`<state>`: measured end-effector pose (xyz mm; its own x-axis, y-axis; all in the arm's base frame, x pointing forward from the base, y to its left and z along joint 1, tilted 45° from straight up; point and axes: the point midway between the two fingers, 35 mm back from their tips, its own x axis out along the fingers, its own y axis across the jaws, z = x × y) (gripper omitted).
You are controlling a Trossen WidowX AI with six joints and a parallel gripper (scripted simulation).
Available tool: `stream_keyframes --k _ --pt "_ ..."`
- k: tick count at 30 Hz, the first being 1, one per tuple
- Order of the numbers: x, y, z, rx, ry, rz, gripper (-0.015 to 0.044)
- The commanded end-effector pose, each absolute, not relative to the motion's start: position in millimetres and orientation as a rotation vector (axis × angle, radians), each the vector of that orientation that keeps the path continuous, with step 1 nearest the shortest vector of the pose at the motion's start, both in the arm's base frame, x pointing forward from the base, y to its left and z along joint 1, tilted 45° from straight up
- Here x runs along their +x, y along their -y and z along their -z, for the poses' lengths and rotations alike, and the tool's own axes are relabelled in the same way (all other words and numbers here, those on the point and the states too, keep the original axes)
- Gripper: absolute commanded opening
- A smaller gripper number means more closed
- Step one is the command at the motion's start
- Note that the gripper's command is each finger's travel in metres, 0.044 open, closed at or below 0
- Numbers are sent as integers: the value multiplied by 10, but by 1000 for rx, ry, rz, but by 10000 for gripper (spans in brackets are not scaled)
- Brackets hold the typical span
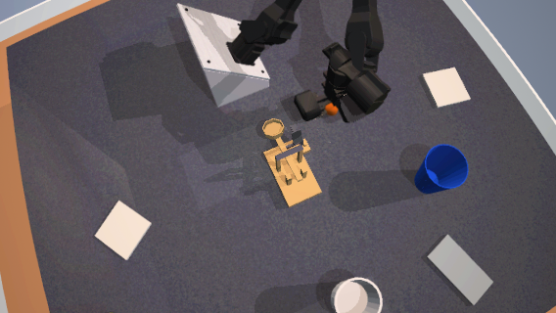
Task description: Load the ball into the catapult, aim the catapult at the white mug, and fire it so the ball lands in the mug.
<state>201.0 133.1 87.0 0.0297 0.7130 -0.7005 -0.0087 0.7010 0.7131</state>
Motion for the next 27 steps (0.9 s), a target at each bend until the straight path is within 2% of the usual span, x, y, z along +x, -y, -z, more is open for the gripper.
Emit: stream_keyframes --k 1,4,12,16,17,27 --pt "1990 -1337 -831 622 -1457 -608 247" --pt "1990 -1337 -831 622 -1457 -608 169" --pt "1990 -1337 -831 622 -1457 -608 115" --pt "2005 -1284 -864 618 -1457 -603 10" --pt "2015 -1248 -887 616 -1458 -600 0" --pt "2048 -887 -1153 601 -1463 -582 0"
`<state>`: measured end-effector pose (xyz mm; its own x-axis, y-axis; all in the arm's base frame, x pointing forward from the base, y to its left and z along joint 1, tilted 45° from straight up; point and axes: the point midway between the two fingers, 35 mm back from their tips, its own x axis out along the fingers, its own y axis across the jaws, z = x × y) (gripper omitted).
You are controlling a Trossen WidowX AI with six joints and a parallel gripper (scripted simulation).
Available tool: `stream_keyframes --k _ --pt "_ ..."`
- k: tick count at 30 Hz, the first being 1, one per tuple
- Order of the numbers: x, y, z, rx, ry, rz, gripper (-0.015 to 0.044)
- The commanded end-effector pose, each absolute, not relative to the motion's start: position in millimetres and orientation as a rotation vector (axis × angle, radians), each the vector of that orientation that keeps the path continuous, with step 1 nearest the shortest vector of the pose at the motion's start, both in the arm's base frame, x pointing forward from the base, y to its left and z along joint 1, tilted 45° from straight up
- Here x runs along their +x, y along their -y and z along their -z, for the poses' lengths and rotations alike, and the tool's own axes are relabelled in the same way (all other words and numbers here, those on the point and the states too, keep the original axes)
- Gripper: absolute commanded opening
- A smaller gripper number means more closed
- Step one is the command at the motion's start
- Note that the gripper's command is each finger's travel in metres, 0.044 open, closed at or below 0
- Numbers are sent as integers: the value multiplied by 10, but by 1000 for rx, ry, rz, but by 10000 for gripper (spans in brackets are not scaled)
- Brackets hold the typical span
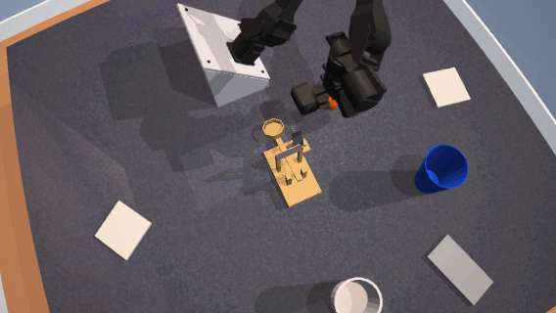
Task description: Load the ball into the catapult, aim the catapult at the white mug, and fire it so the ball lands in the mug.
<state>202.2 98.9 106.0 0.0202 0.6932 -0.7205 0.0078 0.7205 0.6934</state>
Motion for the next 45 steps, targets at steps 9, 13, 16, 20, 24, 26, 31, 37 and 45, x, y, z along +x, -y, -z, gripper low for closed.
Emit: stream_keyframes --k 9,13,16,20,24,26,31,37,45 --pt "1995 -590 -1440 605 -1466 -587 0" --pt "1950 -472 -1582 613 -1465 -595 0" --pt "1920 -409 -1666 619 -1463 -601 0" --pt "1929 -390 -1653 617 -1468 -601 0" --pt "1990 -305 -1538 603 -1500 -602 0" --pt "2018 -260 -1476 596 -1516 -603 0" --pt "2075 -145 -1311 581 -1557 -608 0" --pt "2118 -11 -1104 564 -1608 -622 0" --pt "2137 154 -820 544 -1675 -653 0"
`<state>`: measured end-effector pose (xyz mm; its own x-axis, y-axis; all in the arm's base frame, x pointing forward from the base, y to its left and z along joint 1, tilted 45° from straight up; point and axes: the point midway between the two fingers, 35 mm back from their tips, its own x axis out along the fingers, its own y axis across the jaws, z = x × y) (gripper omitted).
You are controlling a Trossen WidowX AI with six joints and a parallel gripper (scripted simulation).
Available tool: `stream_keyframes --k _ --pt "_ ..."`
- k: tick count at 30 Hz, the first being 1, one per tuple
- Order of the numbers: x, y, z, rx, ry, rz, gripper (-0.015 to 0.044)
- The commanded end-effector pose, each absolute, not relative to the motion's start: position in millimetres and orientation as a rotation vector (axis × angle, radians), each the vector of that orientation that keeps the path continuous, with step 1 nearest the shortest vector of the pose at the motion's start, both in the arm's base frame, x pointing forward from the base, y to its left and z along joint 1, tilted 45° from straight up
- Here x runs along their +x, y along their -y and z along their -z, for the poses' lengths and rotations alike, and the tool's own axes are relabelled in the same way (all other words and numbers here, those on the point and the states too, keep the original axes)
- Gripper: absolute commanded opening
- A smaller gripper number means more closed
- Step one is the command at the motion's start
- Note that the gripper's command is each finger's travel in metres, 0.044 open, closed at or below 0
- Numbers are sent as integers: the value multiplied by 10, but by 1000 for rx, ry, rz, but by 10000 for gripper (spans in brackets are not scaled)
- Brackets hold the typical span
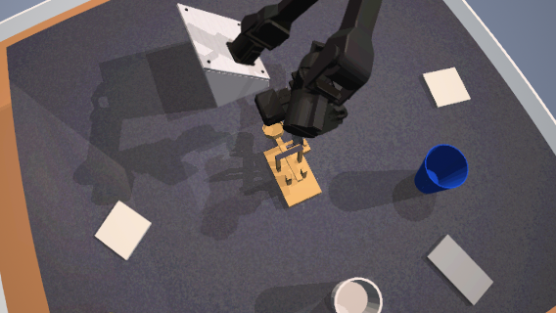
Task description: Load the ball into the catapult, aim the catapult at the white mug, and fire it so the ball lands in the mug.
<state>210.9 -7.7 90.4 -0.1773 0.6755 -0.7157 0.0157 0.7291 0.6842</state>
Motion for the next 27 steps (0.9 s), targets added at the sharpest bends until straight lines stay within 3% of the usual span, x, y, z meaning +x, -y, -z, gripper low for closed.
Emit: stream_keyframes --k 1,27 --pt "2136 173 -784 542 -1683 -658 0" --pt "2081 268 -210 520 -1781 -735 0"
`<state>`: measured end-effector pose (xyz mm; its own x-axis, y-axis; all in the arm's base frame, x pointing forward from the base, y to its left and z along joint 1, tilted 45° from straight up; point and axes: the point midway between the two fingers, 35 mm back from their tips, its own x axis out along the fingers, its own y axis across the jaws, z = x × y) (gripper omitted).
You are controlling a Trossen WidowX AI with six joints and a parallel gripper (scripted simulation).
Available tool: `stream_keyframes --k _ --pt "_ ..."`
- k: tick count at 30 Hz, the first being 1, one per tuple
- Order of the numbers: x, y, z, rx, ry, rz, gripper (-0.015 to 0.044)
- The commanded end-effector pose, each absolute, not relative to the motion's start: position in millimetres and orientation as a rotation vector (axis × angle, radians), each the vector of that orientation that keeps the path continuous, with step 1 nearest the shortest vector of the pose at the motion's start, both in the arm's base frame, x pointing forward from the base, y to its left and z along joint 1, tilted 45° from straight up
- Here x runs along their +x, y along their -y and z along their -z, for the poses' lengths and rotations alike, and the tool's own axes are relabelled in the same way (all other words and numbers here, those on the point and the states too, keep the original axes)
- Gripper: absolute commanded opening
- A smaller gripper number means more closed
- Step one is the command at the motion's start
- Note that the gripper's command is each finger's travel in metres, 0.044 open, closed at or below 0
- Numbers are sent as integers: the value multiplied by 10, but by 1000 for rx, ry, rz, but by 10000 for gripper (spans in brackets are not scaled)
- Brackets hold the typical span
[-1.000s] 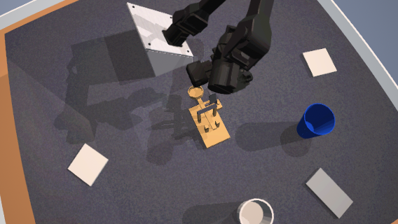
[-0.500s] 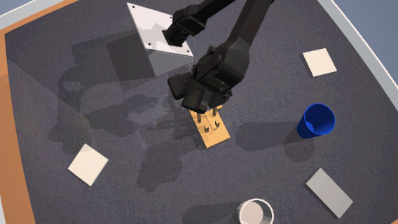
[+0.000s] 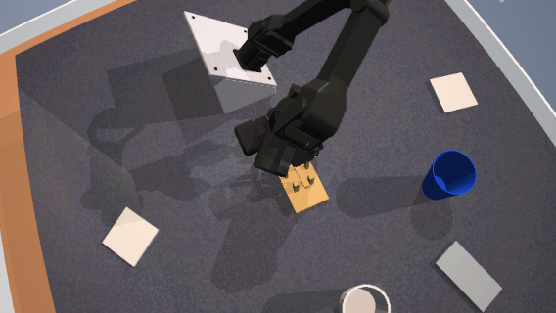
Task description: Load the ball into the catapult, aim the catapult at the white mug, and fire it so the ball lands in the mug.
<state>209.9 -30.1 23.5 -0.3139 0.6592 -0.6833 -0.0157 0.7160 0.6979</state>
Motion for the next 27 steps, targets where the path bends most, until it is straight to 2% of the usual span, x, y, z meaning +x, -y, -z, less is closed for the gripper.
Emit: stream_keyframes --k 1,15,24,27 --pt "2081 260 -202 520 -1781 -735 0" --pt "2107 215 -153 510 -1776 -735 0" --pt "2107 215 -153 510 -1776 -735 236" --pt "2137 419 -338 498 -1748 -699 315"
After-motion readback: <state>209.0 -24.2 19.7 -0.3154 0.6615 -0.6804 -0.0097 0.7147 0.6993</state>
